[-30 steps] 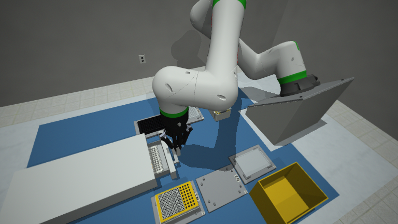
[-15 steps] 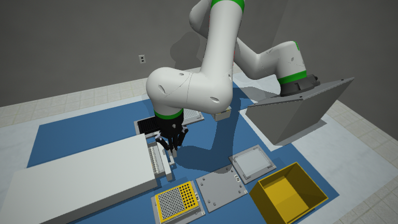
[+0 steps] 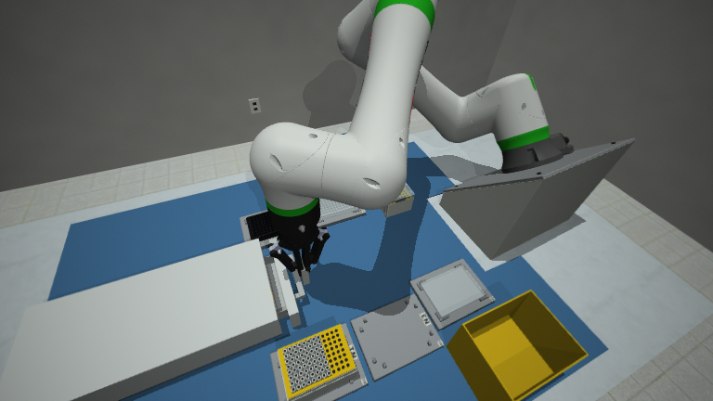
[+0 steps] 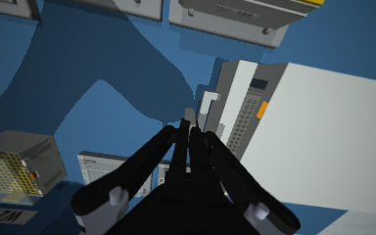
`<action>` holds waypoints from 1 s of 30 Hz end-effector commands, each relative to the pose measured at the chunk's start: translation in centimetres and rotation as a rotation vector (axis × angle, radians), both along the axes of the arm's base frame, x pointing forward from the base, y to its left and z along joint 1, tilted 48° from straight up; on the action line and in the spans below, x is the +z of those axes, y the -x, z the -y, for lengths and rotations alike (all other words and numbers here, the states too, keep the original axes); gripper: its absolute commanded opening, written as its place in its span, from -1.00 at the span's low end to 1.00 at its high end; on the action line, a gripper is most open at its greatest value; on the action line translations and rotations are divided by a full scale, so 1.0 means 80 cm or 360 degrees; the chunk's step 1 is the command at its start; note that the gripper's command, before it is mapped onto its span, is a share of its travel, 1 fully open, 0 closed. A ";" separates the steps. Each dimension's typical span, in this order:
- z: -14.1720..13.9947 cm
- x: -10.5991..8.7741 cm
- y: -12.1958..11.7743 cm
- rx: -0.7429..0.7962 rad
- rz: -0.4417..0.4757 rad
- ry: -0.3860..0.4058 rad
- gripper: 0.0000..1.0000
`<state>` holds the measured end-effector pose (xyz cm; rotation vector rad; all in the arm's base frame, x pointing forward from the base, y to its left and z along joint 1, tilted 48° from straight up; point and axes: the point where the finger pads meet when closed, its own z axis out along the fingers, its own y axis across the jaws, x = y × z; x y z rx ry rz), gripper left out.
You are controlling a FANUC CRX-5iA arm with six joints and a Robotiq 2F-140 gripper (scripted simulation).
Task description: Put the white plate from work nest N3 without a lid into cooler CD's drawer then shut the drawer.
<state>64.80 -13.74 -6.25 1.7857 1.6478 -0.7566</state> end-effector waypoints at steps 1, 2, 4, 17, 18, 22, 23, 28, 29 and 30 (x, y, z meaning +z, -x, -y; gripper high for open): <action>0.000 0.000 -0.004 0.0001 0.0001 0.0000 -1.00; 0.000 0.000 -0.006 0.0001 0.0001 0.0000 -1.00; 0.000 0.000 -0.009 0.0001 0.0001 0.0000 -1.00; 0.001 0.001 -0.027 0.0001 0.0001 0.0000 -1.00; 0.001 0.001 -0.029 0.0001 0.0001 0.0000 -1.00; 0.001 0.001 -0.029 0.0001 0.0001 0.0000 -1.00; 0.001 0.001 -0.029 0.0001 0.0001 0.0000 -1.00; 0.001 0.001 -0.029 0.0001 0.0001 0.0000 -1.00; 0.001 0.001 -0.029 0.0001 0.0001 0.0000 -1.00; 0.001 0.001 -0.029 0.0001 0.0001 0.0000 -1.00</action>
